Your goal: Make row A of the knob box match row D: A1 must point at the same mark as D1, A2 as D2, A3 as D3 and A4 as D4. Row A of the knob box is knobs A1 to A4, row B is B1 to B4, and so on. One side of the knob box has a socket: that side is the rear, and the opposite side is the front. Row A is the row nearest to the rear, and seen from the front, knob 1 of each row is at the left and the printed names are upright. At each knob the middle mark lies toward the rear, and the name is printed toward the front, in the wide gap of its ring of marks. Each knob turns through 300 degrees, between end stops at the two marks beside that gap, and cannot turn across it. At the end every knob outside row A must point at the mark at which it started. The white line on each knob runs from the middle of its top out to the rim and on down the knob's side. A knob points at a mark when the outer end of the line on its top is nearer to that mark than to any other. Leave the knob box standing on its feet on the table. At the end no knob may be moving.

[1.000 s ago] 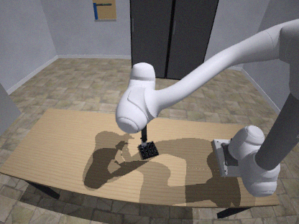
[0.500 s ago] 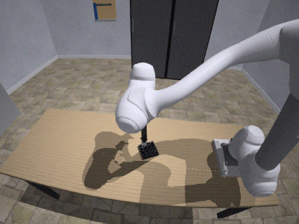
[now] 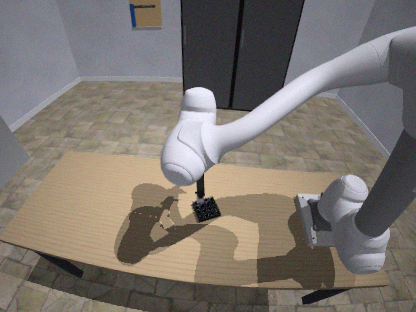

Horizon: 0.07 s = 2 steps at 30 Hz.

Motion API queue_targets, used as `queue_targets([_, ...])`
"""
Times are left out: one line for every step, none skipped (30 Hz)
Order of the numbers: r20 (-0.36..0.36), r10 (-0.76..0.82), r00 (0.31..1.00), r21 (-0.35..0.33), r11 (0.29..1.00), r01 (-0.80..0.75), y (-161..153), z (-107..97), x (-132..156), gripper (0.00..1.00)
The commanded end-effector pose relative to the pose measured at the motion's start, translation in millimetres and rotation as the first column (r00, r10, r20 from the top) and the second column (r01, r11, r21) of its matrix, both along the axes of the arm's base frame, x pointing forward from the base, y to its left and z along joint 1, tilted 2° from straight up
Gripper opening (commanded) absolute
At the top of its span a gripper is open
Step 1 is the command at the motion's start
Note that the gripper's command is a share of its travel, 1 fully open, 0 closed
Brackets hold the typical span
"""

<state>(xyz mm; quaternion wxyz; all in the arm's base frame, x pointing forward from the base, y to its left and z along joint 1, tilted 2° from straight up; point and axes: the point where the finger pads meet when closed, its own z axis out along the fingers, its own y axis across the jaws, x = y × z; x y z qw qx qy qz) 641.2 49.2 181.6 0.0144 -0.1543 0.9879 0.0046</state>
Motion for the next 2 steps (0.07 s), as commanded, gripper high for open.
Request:
queue_targets([0.002, -0.005, 1.0, -0.001, 1.0, 0.005, -2.0, 4.5, 0.9, 1.0])
queue_targets([0.002, -0.005, 1.0, -0.001, 1.0, 0.005, -2.0, 4.5, 0.9, 1.0])
